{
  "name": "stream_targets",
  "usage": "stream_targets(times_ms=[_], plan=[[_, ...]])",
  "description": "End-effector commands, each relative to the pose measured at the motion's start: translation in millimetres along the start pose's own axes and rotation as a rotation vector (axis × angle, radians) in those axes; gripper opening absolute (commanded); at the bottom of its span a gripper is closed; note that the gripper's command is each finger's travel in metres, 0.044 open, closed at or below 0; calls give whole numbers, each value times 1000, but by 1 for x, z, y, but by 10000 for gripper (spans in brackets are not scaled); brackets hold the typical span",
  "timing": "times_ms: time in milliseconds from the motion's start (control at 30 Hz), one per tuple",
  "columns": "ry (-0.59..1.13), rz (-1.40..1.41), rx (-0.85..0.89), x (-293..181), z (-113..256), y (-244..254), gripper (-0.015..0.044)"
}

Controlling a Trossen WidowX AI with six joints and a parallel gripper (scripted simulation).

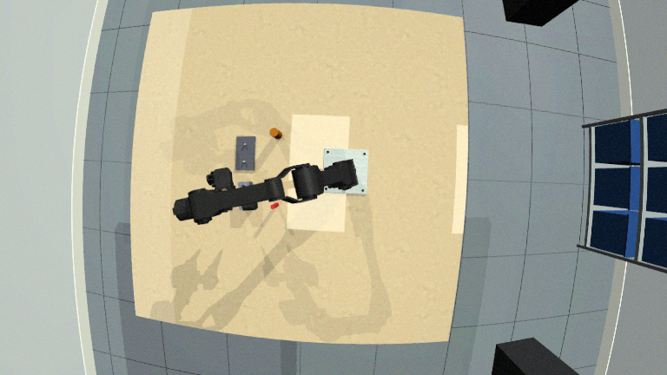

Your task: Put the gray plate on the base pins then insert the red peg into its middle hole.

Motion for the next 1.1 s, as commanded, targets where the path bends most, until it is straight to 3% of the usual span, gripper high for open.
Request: stream_targets(times_ms=[0,267,1067], plan=[[6,-26,-5,1,3,-3,440],[6,-26,-4,0,-61,-3,440],[6,-26,-4,-3,-99,-3,440]])
Point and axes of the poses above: the point midway between the two fingers, 35 mm back from their tips, its own z axis back along the fingers, its own y axis across the jaws, x = y × z, the point moved 8 cm from there along z, back along the fingers, and after that the axes turned 7 degrees about z, right-handed, at the moved point
